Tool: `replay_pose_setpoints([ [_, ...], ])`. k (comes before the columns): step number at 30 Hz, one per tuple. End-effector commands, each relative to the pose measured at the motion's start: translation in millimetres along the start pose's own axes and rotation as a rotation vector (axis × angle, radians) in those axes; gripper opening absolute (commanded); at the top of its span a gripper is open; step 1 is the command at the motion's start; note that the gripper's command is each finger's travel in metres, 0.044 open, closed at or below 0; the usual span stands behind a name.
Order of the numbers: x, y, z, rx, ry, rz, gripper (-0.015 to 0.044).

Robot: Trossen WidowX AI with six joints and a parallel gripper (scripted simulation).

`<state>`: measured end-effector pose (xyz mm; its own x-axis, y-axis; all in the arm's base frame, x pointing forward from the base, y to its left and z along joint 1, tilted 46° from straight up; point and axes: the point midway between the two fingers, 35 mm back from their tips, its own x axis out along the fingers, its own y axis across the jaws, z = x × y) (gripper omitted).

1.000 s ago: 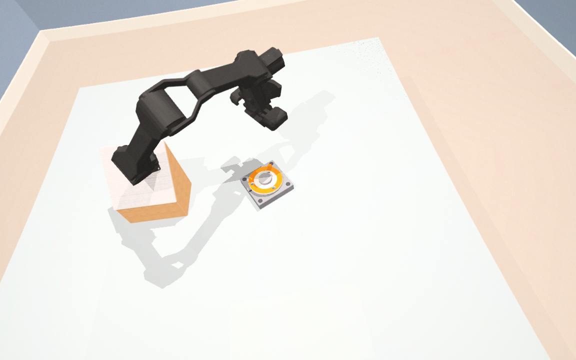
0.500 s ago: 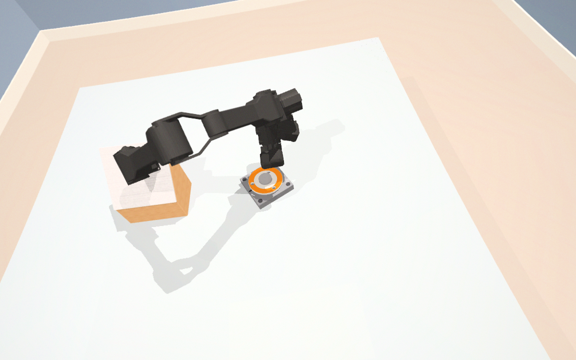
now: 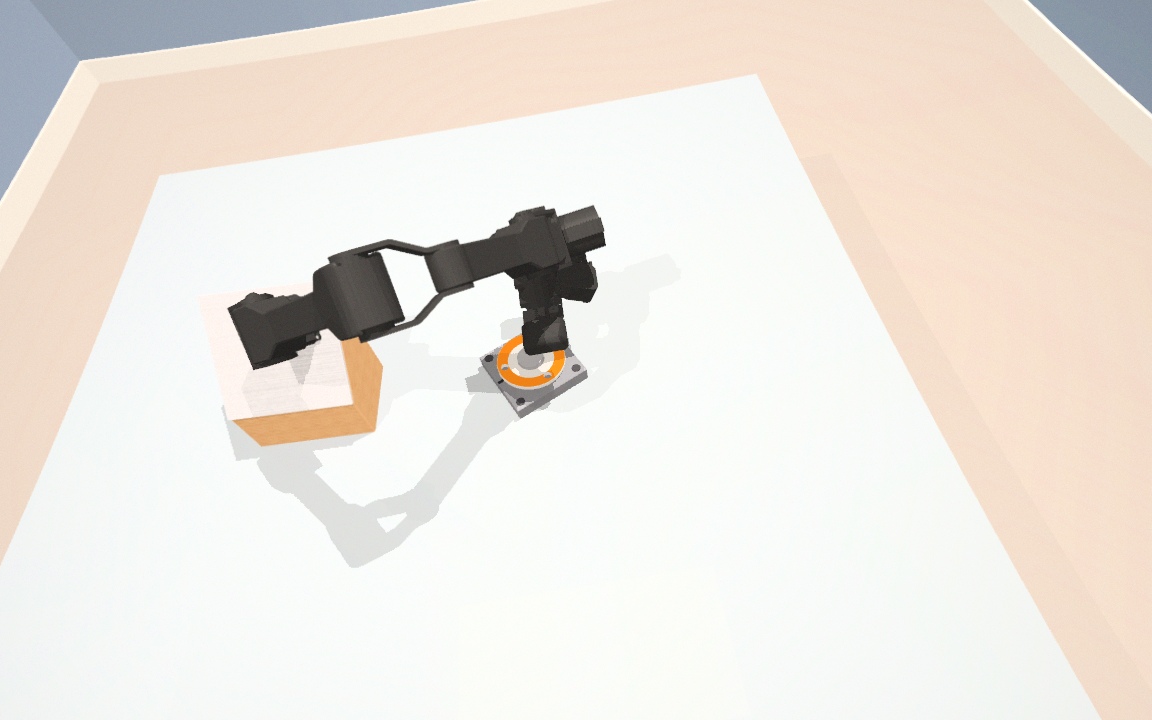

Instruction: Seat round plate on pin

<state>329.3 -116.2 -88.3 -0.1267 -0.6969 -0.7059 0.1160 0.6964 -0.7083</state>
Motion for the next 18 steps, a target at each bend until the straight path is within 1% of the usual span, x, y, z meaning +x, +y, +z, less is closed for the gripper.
replay_pose_setpoints([
  [1,1,2,-6,0.000,0.003,-0.003,0.0000],
  [18,1,8,-19,0.000,0.003,-0.003,0.0000],
])
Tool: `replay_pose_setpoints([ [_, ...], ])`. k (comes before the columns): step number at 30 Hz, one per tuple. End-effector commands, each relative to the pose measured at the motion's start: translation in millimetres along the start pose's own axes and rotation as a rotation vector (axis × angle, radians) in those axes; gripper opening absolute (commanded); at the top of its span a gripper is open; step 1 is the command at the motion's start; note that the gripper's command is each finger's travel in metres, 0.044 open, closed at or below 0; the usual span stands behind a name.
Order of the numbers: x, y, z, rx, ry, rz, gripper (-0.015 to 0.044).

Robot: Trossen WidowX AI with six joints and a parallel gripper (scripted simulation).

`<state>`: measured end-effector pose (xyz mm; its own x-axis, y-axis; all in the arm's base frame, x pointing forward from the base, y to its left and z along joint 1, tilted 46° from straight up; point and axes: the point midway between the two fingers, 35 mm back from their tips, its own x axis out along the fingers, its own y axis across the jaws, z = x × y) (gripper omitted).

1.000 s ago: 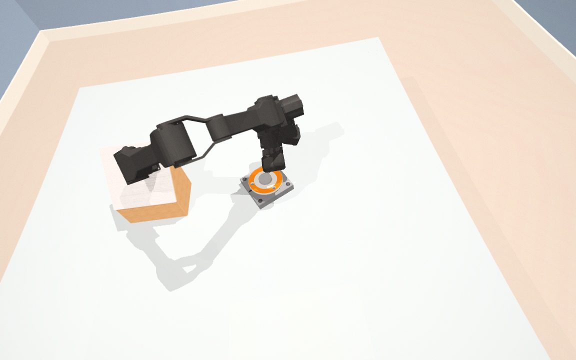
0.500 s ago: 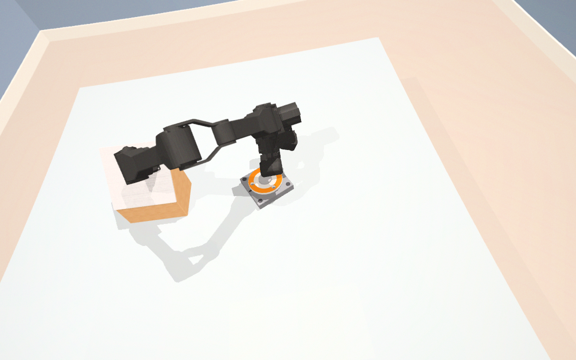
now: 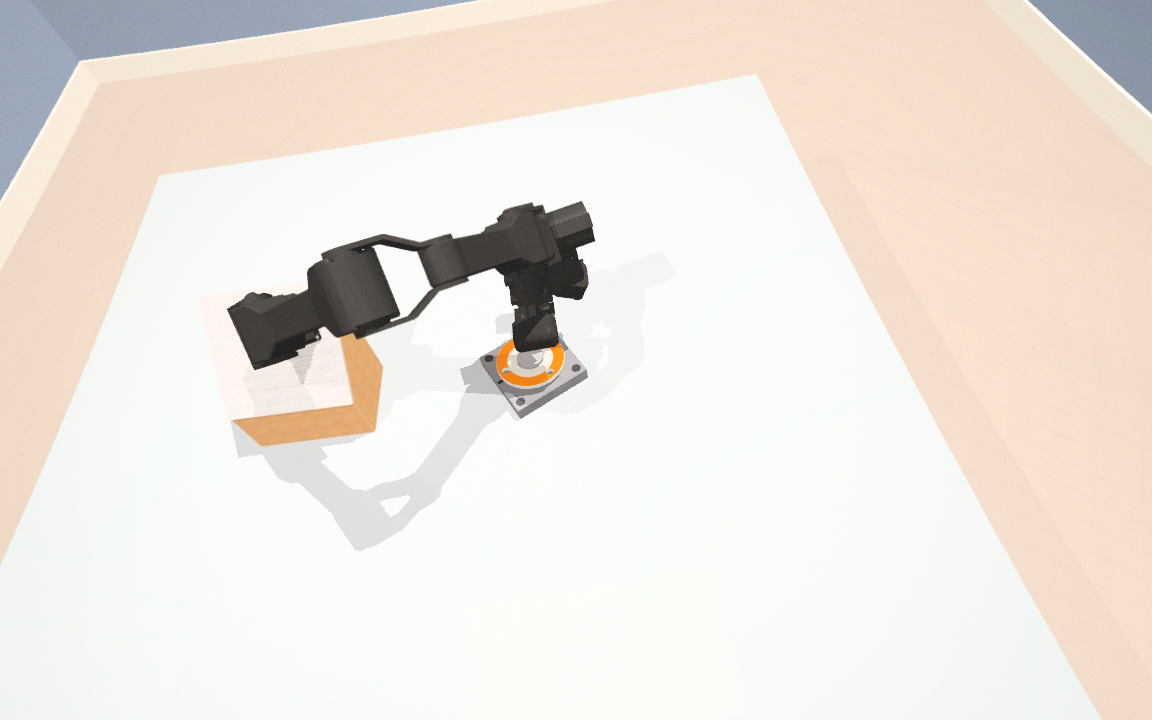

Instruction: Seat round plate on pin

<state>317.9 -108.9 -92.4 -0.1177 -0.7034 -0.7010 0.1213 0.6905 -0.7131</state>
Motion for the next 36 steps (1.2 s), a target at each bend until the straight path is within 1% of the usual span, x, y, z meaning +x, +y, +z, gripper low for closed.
replay_pose_setpoints([
  [1,2,2,-7,-0.007,0.013,0.004,0.0000],
  [36,2,4,-18,-0.007,0.014,0.004,0.0000],
])
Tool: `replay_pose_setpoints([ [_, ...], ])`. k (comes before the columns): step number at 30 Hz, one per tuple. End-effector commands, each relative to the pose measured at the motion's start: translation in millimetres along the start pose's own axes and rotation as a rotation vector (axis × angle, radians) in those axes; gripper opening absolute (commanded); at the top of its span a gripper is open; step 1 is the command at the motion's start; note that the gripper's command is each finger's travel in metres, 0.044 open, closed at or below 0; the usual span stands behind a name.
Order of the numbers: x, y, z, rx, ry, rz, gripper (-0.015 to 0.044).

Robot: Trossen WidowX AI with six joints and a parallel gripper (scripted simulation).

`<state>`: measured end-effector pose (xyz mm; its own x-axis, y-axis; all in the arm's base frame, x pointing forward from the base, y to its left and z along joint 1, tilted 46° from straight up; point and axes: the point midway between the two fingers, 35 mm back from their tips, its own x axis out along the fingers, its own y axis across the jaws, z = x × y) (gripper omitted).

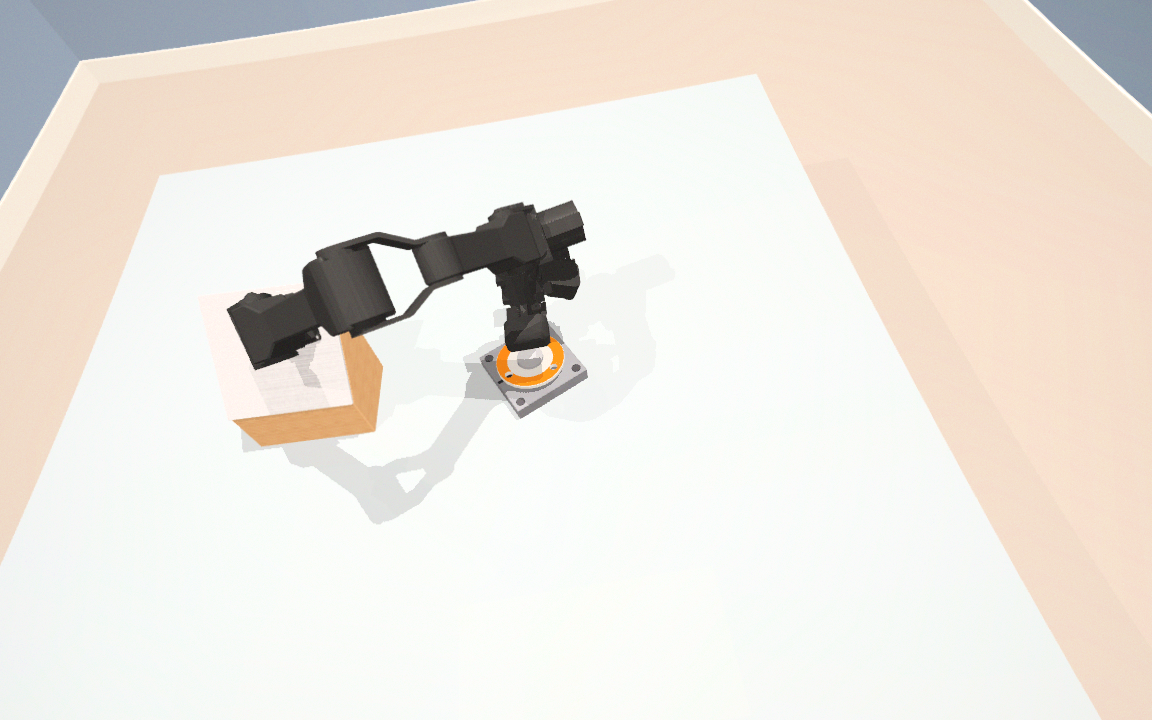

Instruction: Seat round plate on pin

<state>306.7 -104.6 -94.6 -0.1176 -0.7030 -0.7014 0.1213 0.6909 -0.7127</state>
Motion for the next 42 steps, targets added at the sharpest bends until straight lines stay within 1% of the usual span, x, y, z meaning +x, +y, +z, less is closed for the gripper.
replay_pose_setpoints([
  [1,2,1,-7,-0.007,0.014,0.003,0.0000],
  [42,2,0,-24,-0.008,0.014,0.003,0.0000],
])
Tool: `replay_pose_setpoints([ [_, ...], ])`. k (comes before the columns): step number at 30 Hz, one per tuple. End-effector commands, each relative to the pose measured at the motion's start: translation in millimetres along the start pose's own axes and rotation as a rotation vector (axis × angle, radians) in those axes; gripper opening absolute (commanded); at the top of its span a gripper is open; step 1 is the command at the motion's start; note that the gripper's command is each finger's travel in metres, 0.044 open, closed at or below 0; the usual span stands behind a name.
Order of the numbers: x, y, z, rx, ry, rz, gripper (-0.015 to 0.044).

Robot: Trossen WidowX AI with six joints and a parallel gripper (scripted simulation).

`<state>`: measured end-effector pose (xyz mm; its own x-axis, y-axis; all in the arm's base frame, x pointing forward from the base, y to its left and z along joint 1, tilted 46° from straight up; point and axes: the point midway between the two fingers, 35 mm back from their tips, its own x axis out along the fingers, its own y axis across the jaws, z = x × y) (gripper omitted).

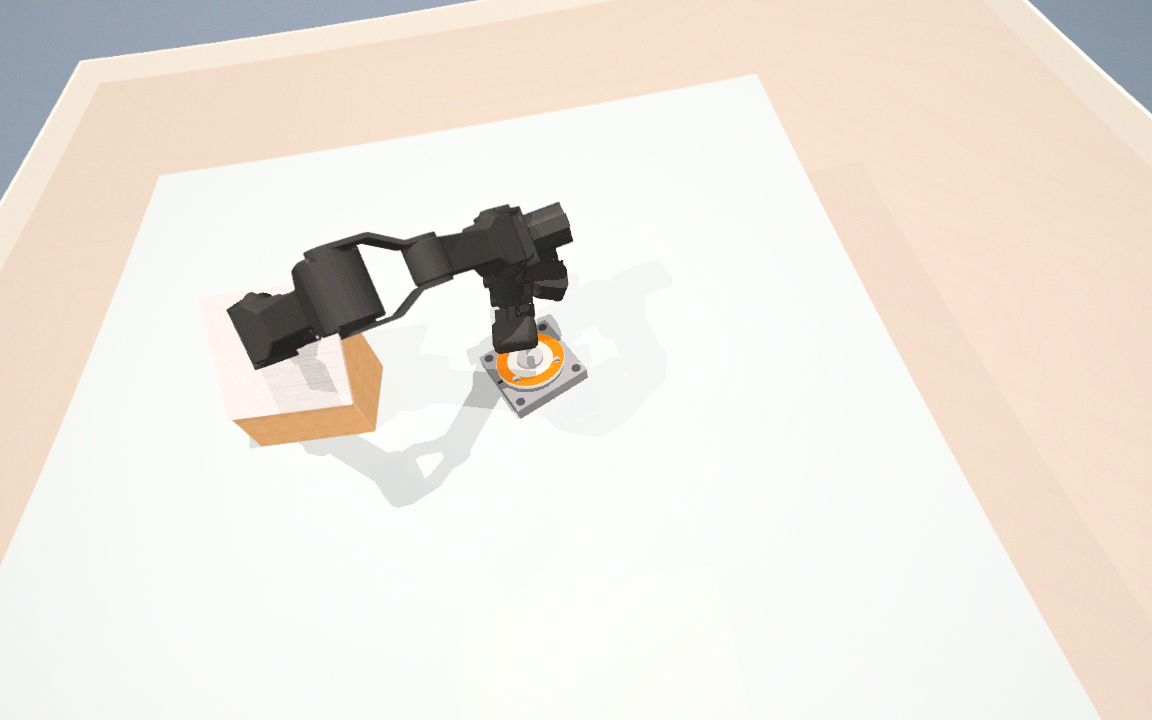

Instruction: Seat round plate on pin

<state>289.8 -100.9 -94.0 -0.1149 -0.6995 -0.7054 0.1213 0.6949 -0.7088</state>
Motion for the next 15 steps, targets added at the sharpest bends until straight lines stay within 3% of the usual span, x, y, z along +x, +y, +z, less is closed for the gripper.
replay_pose_setpoints([
  [1,2.9,-0.6,-7.5,-0.007,0.017,-0.002,0.0000],
  [15,2.7,-3.6,-15.2,-0.007,0.017,-0.002,0.0000],
])
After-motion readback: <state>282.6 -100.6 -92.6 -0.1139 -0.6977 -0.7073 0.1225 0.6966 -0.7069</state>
